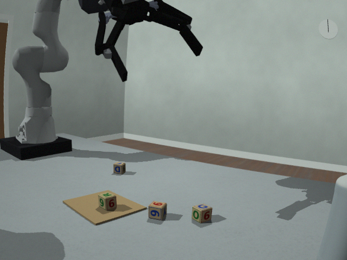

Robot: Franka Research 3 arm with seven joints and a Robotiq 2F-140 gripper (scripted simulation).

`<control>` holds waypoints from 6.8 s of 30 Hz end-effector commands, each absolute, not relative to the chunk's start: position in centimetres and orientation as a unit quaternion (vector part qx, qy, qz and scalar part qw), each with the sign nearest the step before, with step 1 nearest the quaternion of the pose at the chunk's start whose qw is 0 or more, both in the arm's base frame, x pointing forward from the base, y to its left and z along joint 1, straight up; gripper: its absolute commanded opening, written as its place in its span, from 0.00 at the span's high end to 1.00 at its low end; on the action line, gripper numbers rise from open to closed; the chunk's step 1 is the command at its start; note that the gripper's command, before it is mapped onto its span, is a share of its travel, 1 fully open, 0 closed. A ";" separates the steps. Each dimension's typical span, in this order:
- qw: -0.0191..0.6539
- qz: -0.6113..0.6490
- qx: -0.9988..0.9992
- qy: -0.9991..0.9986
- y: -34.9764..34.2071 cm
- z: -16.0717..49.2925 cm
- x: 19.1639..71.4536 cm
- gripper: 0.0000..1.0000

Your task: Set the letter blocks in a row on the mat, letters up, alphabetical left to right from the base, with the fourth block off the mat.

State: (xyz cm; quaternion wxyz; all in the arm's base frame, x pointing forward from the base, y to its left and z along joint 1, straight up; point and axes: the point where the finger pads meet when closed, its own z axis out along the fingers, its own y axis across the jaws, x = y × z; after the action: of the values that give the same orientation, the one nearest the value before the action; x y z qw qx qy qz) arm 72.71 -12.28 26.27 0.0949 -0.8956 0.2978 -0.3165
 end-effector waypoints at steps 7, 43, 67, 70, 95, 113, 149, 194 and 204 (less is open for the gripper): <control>0.095 -0.317 -0.896 0.298 -12.3 26.3 72.7 0.00; 0.056 -0.187 -0.921 0.336 3.2 16.2 58.5 0.00; -0.013 -0.157 -0.922 0.355 6.7 10.9 48.2 0.00; -0.030 -0.156 -0.920 0.359 6.9 9.9 46.0 0.00; -0.067 -0.161 -0.914 0.366 6.6 7.9 41.4 0.00; -0.067 -0.161 -0.914 0.366 6.6 7.9 41.4 0.00; -0.067 -0.161 -0.914 0.366 6.6 7.9 41.4 0.00; -0.067 -0.161 -0.914 0.366 -5.5 8.0 77.3 0.00; -0.067 -0.161 -0.914 0.366 -5.7 7.9 77.4 0.00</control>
State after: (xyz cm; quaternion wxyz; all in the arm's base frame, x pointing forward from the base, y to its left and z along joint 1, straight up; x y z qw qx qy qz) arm 77.54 -5.71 7.89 -0.0603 -0.9078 0.3809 -0.1650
